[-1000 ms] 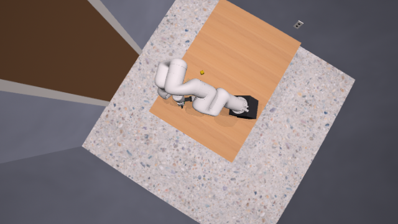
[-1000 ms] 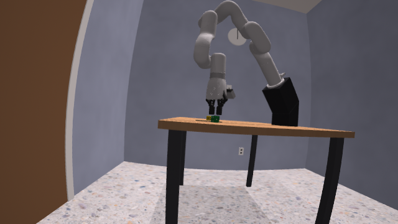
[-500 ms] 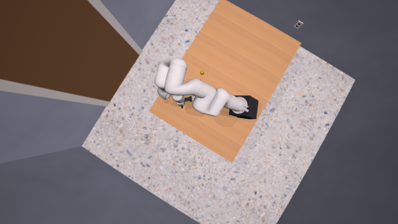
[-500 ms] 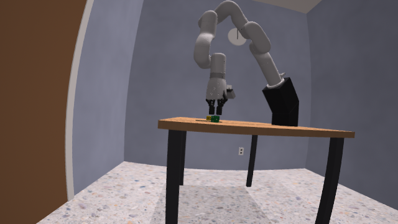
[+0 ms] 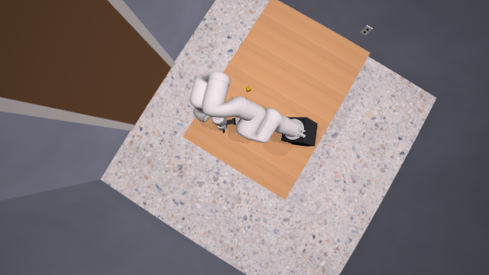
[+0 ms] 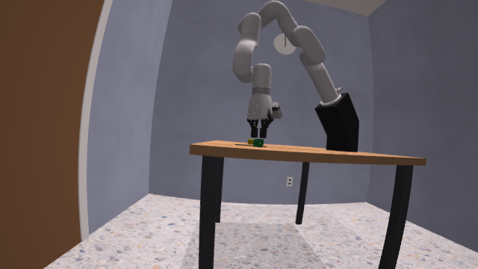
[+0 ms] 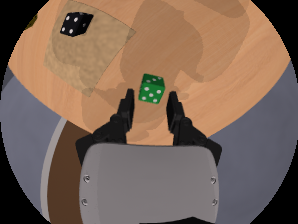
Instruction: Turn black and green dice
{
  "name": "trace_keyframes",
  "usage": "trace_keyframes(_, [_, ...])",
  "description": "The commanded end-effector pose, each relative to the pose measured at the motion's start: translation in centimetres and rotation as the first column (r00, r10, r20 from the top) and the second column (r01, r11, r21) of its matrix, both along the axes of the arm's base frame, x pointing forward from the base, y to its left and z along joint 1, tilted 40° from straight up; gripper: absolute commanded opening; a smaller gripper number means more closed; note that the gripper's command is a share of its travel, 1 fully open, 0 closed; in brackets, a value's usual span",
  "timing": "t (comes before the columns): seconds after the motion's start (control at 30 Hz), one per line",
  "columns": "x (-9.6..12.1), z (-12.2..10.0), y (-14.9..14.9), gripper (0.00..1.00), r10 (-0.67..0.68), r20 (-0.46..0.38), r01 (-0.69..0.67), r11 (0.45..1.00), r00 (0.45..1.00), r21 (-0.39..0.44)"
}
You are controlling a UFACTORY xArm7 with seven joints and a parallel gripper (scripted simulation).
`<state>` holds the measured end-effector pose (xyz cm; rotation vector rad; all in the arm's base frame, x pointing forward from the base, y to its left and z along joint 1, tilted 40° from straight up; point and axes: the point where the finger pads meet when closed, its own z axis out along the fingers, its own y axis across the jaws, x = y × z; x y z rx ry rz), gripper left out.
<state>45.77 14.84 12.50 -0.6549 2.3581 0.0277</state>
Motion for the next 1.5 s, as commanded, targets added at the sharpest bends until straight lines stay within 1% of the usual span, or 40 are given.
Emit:
trace_keyframes(0.0, [0.1,0.0,0.0,0.47,0.000,0.002,0.000,1.000,1.000,0.000])
trace_keyframes(0.17, [0.4,-0.3,0.1,0.47,0.000,0.002,0.000,1.000,1.000,0.000])
trace_keyframes(0.63, [1.9,-2.3,0.6,0.47,0.000,0.002,0.000,1.000,1.000,0.000])
trace_keyframes(1.47, [2.1,-2.5,0.6,0.47,0.000,0.002,0.000,1.000,1.000,0.000])
